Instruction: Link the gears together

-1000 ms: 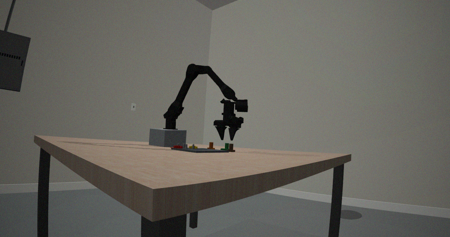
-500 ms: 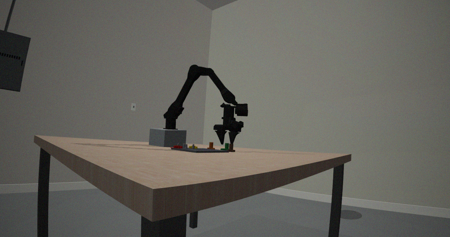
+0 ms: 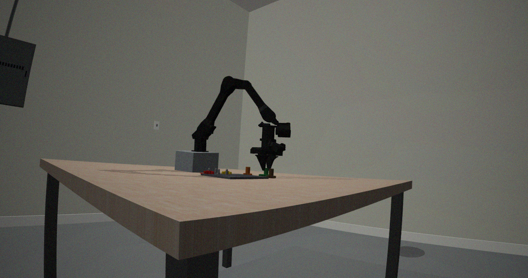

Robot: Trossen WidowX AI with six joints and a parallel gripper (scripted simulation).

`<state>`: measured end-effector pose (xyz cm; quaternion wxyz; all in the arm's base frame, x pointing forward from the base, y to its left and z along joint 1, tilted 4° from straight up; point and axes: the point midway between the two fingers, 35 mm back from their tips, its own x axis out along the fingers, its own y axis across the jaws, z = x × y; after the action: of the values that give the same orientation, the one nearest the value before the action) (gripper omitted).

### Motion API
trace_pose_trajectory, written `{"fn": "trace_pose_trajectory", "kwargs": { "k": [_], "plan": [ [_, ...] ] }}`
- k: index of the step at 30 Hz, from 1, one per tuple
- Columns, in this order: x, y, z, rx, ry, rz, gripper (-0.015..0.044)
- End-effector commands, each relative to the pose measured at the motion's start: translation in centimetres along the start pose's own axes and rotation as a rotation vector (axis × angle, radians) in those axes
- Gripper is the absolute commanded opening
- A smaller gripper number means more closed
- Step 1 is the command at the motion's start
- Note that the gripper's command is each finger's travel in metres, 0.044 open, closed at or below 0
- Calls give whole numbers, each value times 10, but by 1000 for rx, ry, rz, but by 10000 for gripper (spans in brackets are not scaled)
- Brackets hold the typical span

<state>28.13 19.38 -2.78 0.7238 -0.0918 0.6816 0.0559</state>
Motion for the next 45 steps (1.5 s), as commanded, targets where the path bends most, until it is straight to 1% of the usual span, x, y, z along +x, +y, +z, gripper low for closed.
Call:
{"fn": "trace_pose_trajectory", "kwargs": {
  "k": [1, 2, 9, 10, 15, 45],
  "plan": [
    [0, 0, 0, 2, -1, 1, 99],
    [0, 0, 0, 2, -1, 1, 72],
    [0, 0, 0, 2, -1, 1, 26],
    [0, 0, 0, 2, -1, 1, 0],
    [-9, 1, 3, 2, -2, 1, 0],
    [-92, 7, 14, -4, -4, 6, 0]
  ]
}}
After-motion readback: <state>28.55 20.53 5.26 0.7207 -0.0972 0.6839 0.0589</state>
